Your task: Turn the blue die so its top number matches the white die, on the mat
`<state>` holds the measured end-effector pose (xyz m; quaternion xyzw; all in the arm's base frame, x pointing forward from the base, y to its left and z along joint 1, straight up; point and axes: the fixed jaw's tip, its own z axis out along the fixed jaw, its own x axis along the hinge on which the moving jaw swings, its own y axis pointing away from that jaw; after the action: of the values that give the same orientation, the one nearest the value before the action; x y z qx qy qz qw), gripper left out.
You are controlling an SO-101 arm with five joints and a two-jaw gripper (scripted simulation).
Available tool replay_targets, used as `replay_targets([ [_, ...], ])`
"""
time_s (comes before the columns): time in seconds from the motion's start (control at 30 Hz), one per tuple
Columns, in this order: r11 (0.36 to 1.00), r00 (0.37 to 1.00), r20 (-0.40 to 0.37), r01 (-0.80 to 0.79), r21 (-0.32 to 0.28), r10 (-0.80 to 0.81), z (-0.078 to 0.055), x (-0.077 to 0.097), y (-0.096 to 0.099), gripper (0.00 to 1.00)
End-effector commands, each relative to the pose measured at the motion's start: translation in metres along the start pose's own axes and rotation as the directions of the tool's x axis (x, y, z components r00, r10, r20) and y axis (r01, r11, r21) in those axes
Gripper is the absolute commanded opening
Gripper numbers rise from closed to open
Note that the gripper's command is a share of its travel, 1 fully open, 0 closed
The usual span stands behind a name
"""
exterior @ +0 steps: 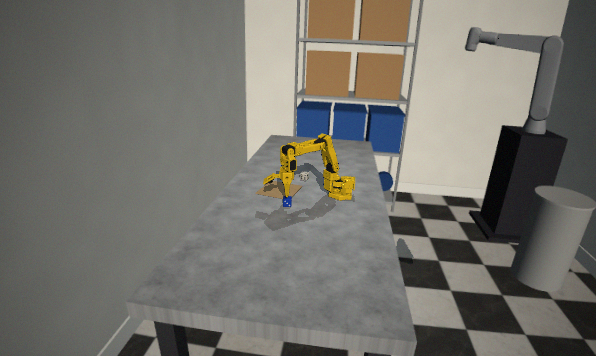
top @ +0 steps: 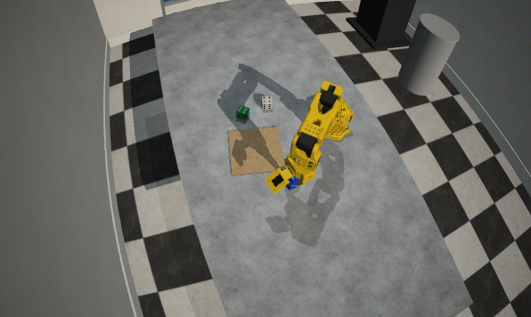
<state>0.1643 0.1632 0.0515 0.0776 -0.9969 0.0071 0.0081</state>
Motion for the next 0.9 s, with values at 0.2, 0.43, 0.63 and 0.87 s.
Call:
replay_targets([
  [0.2, 0.998, 0.997, 0.083, 0.002, -0.058, 0.003, -0.0192, -0.0071, 0.0063, 0.35],
  [0.43, 0.998, 0.995, 0.096, -0.008, -0.069, 0.015, -0.0265, -0.0055, 0.0050, 0.35],
  [0.63, 0.998, 0.995, 0.096, -0.008, -0.069, 0.015, -0.0265, -0.0055, 0.0050, 0.35],
  [0.87, 0.998, 0.995, 0.096, -0.008, -0.069, 0.015, -0.0265, -0.0055, 0.0050, 0.35],
])
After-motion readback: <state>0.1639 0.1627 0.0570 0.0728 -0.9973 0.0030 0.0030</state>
